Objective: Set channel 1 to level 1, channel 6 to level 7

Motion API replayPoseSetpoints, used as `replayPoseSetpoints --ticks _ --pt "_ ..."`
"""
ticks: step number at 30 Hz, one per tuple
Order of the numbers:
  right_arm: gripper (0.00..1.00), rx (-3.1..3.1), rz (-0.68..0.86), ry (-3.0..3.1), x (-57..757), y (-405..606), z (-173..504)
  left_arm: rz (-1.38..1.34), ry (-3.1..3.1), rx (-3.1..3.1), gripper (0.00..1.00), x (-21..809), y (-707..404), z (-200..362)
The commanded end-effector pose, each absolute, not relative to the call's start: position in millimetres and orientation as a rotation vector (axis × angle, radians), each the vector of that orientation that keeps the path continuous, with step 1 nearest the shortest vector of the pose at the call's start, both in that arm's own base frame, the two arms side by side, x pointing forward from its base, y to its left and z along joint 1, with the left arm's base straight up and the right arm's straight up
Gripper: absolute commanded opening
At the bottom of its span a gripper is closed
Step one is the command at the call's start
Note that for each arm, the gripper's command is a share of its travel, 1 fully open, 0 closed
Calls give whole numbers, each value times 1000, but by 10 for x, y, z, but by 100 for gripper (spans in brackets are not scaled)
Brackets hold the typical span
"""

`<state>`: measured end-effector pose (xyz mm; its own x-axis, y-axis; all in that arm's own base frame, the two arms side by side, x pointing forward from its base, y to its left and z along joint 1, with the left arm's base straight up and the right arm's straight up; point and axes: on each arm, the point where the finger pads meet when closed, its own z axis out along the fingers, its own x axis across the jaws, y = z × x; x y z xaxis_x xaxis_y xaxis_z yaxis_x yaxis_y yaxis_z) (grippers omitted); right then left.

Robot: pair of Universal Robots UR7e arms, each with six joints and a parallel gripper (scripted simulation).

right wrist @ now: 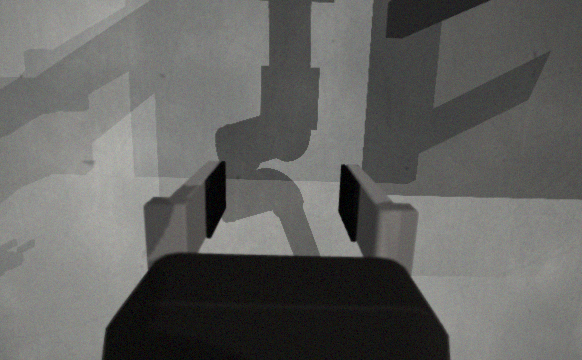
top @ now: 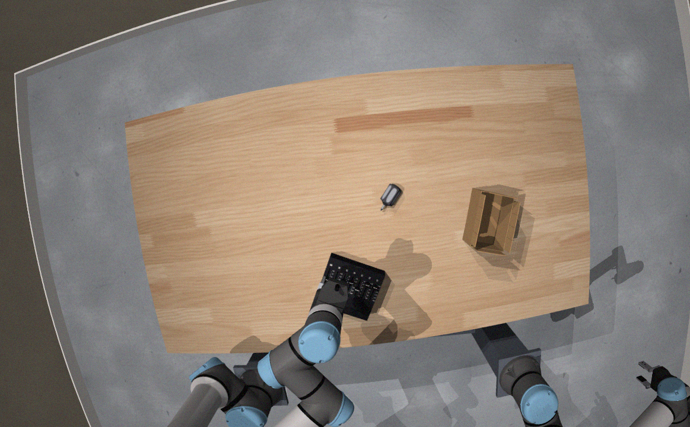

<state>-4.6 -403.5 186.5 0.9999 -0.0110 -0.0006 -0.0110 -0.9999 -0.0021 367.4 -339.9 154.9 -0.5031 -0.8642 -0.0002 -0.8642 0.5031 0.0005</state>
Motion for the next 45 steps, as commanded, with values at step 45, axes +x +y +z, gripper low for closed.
replayPoseSetpoints --ticks 45 --pt "100 -3142 0 17 -44 -4040 1870 0 -2724 1566 100 3676 -3403 2000"
